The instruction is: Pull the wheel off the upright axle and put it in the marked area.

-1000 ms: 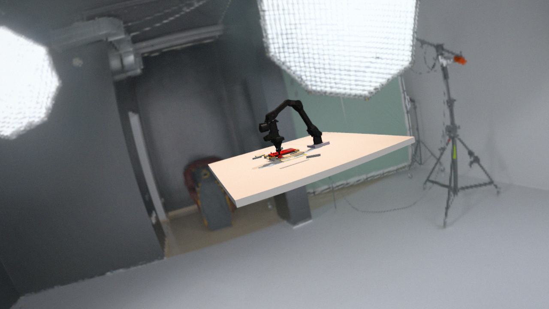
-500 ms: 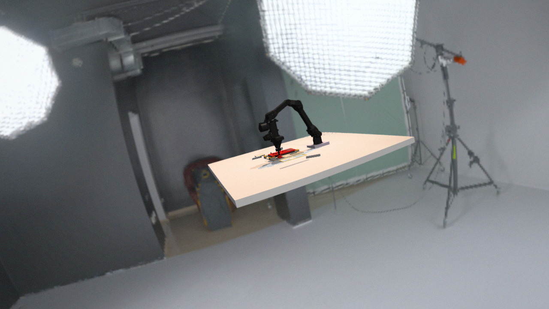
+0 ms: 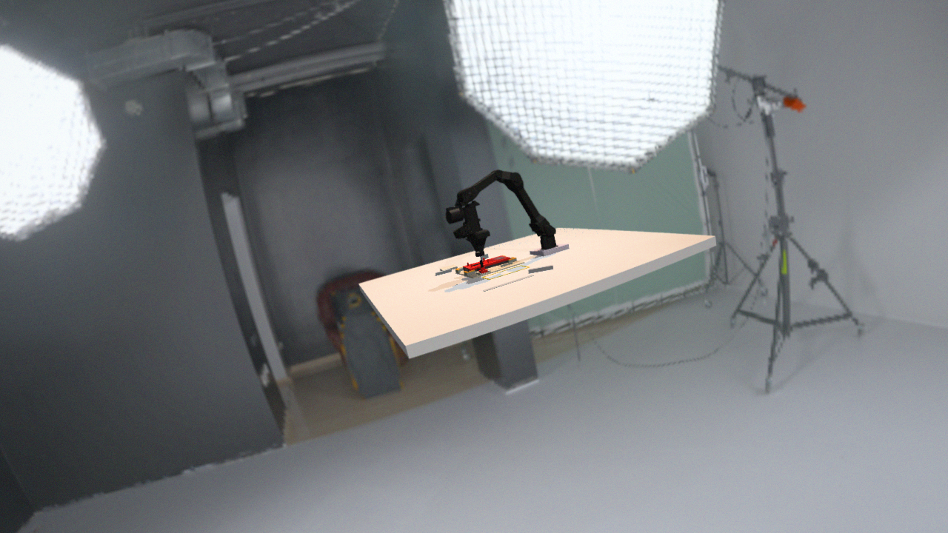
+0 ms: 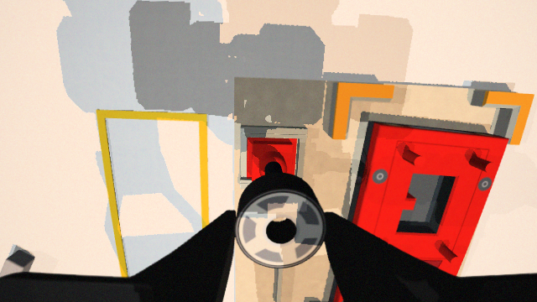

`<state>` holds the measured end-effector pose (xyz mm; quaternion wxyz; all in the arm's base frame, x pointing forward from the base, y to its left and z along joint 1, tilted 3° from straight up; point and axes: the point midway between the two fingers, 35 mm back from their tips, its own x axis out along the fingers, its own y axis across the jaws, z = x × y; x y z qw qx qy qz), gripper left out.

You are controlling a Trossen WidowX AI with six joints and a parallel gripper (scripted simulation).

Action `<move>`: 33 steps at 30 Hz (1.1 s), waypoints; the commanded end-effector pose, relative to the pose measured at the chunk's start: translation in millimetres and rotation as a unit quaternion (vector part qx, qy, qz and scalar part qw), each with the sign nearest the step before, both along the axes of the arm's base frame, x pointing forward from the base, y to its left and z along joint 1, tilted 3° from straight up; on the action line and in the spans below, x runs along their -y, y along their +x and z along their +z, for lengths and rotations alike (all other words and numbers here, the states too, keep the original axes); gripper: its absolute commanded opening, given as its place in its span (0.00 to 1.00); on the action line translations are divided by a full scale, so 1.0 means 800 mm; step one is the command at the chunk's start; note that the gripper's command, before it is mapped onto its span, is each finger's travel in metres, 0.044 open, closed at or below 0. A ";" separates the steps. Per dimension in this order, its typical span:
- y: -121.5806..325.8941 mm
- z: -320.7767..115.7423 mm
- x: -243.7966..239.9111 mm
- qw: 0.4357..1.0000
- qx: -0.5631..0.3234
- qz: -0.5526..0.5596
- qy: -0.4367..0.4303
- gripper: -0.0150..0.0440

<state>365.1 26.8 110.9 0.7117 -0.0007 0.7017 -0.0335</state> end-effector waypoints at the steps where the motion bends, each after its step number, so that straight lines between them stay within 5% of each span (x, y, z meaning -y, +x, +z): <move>1: 0.000 0.021 -0.001 1.000 0.006 -0.002 -0.001 0.25; 33: -0.071 0.012 -0.122 1.000 0.004 -0.002 0.003 0.25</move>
